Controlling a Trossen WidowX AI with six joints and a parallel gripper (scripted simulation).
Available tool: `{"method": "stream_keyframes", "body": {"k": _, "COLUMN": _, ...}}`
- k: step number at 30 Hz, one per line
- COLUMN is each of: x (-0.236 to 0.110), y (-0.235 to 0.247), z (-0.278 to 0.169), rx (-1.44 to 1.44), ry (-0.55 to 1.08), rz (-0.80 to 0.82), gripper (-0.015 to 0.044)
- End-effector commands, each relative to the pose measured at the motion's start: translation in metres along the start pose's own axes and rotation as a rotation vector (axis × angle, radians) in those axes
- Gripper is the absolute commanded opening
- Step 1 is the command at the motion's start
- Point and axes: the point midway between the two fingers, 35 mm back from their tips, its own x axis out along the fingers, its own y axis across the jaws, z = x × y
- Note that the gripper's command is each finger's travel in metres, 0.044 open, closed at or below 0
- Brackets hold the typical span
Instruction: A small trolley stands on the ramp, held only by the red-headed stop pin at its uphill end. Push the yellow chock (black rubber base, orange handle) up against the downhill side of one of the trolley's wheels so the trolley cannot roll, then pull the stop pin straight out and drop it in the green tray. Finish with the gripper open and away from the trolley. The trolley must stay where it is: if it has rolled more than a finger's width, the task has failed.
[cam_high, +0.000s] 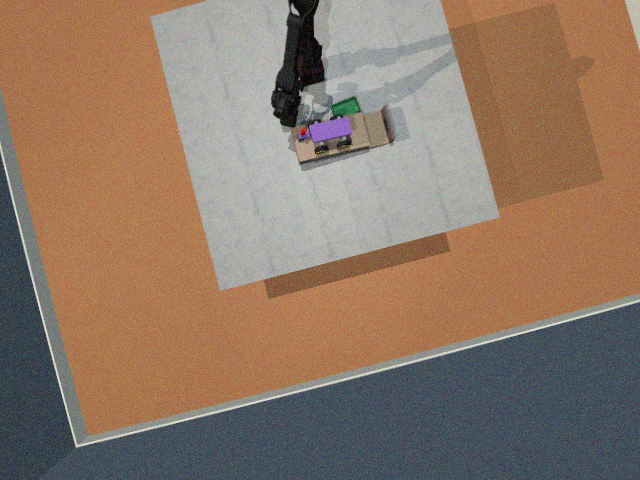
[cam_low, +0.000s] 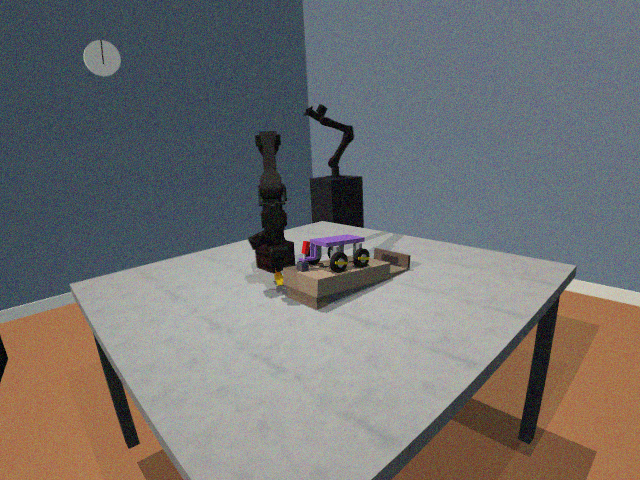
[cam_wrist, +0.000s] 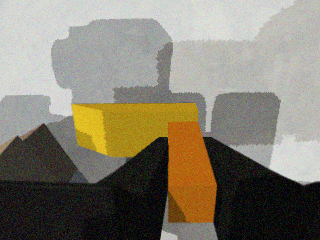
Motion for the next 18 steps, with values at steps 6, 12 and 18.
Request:
{"method": "stream_keyframes", "body": {"k": 6, "x": -0.032, "y": 0.0, "z": 0.0, "rx": 0.001, "ry": 0.002, "rz": 0.008, "gripper": 0.0}}
{"method": "stream_keyframes", "body": {"k": 12, "x": -0.052, "y": 0.0, "z": 0.0, "rx": 0.001, "ry": 0.002, "rz": 0.008, "gripper": 0.0}}
{"method": "stream_keyframes", "body": {"k": 18, "x": -0.069, "y": 0.0, "z": 0.0, "rx": 0.001, "ry": 0.002, "rz": 0.008, "gripper": 0.0}}
